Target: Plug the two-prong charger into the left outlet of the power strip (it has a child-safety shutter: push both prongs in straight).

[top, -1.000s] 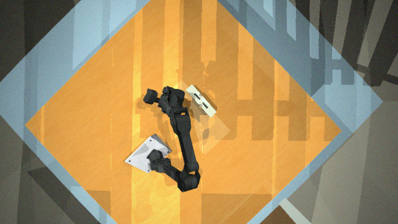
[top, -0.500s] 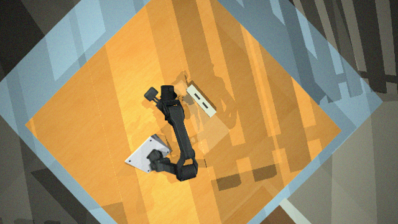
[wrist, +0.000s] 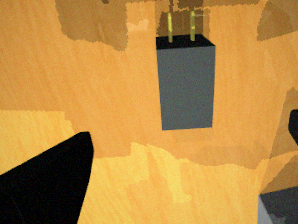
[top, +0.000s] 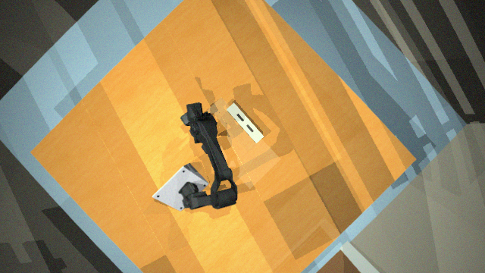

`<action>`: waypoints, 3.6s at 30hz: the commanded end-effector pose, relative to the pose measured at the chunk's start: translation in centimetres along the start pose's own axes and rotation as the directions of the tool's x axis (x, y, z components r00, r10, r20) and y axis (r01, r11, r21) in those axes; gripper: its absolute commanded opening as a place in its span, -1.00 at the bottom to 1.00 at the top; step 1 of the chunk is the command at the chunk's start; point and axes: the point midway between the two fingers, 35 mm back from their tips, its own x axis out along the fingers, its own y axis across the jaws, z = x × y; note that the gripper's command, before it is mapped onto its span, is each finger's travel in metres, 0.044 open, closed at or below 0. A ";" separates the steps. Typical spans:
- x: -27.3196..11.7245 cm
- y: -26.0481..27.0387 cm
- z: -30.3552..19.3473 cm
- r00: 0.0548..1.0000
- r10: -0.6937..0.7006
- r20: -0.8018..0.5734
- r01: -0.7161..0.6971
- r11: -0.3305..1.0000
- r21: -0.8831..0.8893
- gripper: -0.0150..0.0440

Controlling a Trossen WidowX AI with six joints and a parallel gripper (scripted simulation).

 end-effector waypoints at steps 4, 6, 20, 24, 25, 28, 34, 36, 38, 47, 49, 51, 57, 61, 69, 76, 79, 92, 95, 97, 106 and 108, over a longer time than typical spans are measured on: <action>0.1 -0.1 0.2 0.999 -0.034 0.023 0.033 0.999 0.026 1.00; 0.2 -0.1 0.2 0.999 -0.034 0.023 0.033 0.999 0.026 1.00; 2.1 -0.1 0.4 0.999 -0.034 0.023 0.034 0.999 0.026 1.00; 2.7 -0.1 0.5 0.999 -0.034 0.023 0.034 0.999 0.027 1.00; 2.9 -0.1 0.5 0.999 -0.034 0.024 0.034 0.999 0.027 1.00; 3.4 -0.2 0.6 0.999 -0.034 0.024 0.034 0.999 0.027 1.00; 4.4 -0.2 0.7 0.999 -0.035 0.024 0.034 0.999 0.027 1.00; 4.7 -0.2 0.7 0.999 -0.035 0.024 0.034 0.999 0.027 1.00; 5.0 -0.2 0.7 0.999 -0.035 0.024 0.034 0.999 0.027 1.00; 6.3 -0.4 0.8 0.999 -0.036 0.024 0.036 0.999 0.027 1.00; 6.4 -0.4 0.8 0.999 -0.036 0.024 0.036 0.999 0.027 1.00; 6.0 -0.2 0.9 0.999 -0.029 0.021 0.028 0.999 0.036 0.82; 6.0 -0.2 0.9 0.999 -0.029 0.021 0.028 0.999 0.036 0.29; 6.0 -0.2 0.9 0.999 -0.029 0.021 0.028 0.999 0.036 0.00; 5.8 -0.2 0.9 0.999 -0.029 0.021 0.028 0.999 0.036 -0.31; 2.6 -0.1 0.4 0.999 -0.031 0.022 0.030 0.999 0.030 -0.49; 0.9 -0.3 -0.1 0.999 -0.033 0.023 0.033 0.999 0.027 -0.49; 1.2 -1.3 1.1 0.999 -0.031 0.022 0.031 1.000 0.003 -0.49; 1.5 -1.7 1.6 0.999 -0.031 0.022 0.031 0.999 -0.006 -0.49; 1.7 -2.0 1.9 0.999 -0.031 0.022 0.031 0.999 -0.012 -0.49; 2.6 -3.2 3.4 0.999 -0.032 0.022 0.033 0.999 -0.039 -0.49; 2.8 -3.5 3.7 0.999 -0.033 0.022 0.034 0.998 -0.044 -0.49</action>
